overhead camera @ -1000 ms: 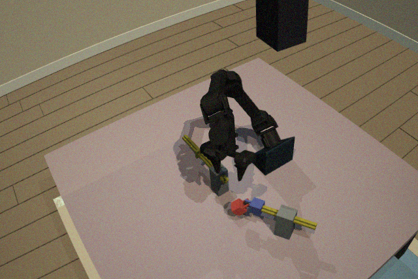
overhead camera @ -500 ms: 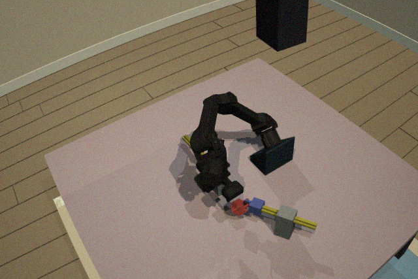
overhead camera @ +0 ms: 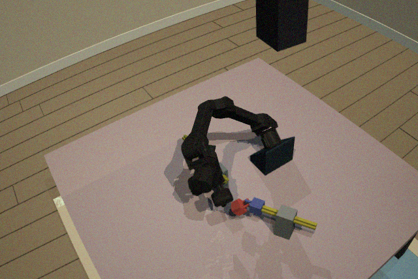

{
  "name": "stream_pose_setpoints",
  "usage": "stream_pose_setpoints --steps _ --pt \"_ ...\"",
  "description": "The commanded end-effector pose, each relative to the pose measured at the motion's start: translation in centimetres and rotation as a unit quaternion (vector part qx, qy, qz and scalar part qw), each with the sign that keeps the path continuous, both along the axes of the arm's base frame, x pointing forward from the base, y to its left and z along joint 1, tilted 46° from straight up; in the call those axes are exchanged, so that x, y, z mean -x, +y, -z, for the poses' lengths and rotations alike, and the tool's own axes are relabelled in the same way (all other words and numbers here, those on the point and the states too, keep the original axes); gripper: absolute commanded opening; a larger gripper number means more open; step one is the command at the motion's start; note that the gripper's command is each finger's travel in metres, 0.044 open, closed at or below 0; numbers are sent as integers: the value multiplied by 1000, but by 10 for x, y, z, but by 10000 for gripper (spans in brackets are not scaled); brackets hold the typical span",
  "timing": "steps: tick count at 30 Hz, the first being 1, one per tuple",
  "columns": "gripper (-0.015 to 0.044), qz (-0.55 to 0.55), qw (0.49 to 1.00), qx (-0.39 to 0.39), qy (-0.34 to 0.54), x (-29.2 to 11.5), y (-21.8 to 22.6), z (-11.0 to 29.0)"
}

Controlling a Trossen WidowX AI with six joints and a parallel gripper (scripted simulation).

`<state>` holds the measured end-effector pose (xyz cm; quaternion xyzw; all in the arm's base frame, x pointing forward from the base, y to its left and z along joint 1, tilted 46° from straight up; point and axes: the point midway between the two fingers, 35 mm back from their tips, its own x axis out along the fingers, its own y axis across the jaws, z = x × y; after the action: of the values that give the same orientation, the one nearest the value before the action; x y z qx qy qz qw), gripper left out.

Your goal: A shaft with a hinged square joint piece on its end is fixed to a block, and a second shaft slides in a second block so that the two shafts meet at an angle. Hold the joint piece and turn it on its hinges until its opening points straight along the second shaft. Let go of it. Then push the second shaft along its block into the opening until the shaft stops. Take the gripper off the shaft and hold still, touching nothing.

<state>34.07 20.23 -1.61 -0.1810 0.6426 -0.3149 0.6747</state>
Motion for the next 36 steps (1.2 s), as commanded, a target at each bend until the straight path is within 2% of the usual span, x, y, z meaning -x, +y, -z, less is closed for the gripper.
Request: stream_pose_setpoints --steps 1,7,14,26,36 --pt "440 73 997 -13 -25 -4 -6 6" --pt "440 146 988 -22 -48 -7 -13 12" --pt "440 146 988 -22 -48 -7 -15 14" --pt "440 150 987 -18 -48 -14 -53 53" --pt "440 150 988 -18 -46 4 -46 62"
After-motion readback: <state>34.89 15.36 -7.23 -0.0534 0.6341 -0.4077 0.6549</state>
